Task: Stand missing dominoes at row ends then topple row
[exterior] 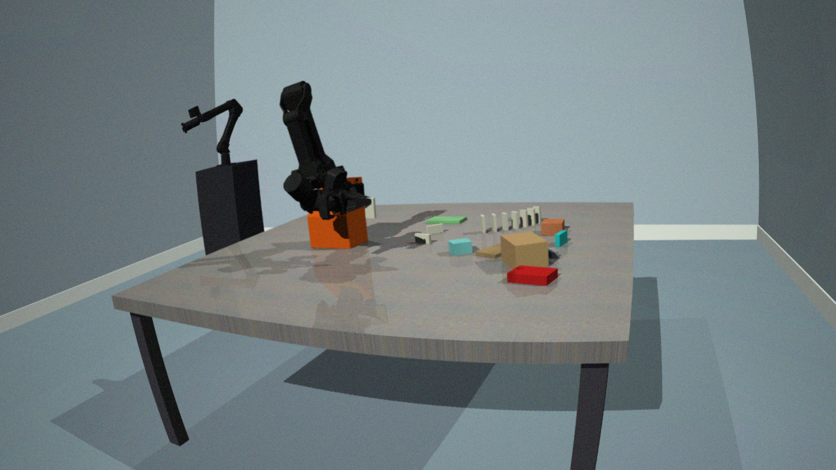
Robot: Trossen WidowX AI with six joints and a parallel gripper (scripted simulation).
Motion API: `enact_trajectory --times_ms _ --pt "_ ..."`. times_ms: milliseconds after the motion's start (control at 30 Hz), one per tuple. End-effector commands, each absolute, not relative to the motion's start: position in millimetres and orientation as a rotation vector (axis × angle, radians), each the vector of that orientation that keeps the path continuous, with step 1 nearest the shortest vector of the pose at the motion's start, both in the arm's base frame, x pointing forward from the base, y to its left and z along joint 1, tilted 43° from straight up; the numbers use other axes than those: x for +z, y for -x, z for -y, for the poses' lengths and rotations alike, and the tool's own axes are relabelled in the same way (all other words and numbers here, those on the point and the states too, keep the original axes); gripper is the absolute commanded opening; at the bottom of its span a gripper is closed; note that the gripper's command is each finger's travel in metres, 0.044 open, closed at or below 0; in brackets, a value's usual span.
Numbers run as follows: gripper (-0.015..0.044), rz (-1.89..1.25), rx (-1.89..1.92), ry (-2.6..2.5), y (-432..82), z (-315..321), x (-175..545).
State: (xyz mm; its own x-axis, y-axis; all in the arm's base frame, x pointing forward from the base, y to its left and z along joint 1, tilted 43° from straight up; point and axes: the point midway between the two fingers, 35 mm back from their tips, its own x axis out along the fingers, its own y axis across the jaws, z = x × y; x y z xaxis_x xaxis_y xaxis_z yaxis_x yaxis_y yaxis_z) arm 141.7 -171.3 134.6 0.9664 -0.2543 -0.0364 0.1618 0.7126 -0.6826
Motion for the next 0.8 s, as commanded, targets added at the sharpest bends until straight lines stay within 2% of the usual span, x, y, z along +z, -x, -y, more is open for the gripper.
enact_trajectory --times_ms 0,767 --pt "0.0022 -0.128 -0.224 0.744 -141.5 175.9 133.9" --pt "0.0022 -0.127 -0.215 0.732 -138.4 205.4 118.7"
